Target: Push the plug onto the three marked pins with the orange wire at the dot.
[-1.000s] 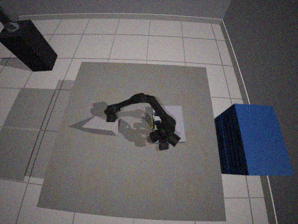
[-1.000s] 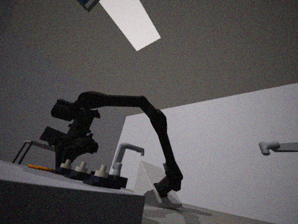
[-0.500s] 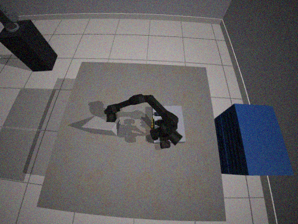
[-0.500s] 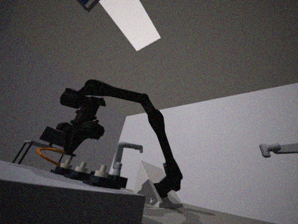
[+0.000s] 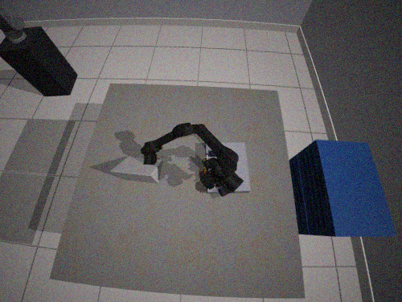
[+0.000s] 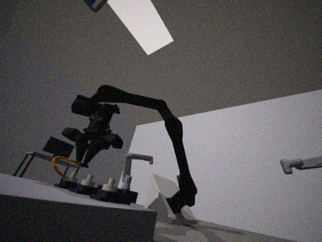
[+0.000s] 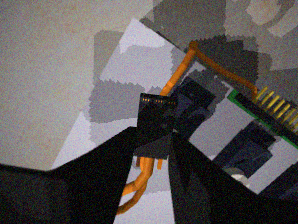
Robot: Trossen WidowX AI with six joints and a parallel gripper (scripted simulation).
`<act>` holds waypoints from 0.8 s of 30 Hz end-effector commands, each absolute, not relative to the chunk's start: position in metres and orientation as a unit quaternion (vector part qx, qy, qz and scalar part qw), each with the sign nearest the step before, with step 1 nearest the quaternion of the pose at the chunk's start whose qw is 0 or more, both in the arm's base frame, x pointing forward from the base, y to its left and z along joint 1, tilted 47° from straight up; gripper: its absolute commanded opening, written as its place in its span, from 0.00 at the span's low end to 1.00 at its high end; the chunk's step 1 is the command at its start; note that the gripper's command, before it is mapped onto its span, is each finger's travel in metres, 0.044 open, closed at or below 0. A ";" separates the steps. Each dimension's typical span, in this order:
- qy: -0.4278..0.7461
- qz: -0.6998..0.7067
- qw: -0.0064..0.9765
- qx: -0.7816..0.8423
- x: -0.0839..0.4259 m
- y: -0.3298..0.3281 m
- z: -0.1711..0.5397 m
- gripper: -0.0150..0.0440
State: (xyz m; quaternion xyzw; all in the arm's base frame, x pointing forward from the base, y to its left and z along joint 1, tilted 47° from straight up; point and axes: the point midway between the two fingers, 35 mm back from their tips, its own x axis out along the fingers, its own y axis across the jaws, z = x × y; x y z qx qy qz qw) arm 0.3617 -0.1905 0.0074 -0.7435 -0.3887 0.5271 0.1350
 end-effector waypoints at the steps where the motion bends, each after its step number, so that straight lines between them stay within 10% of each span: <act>1: -0.421 0.501 0.082 -0.752 0.357 -0.188 0.017 0.25; 24: -0.583 0.297 -0.217 -0.724 0.327 -0.160 0.050 0.25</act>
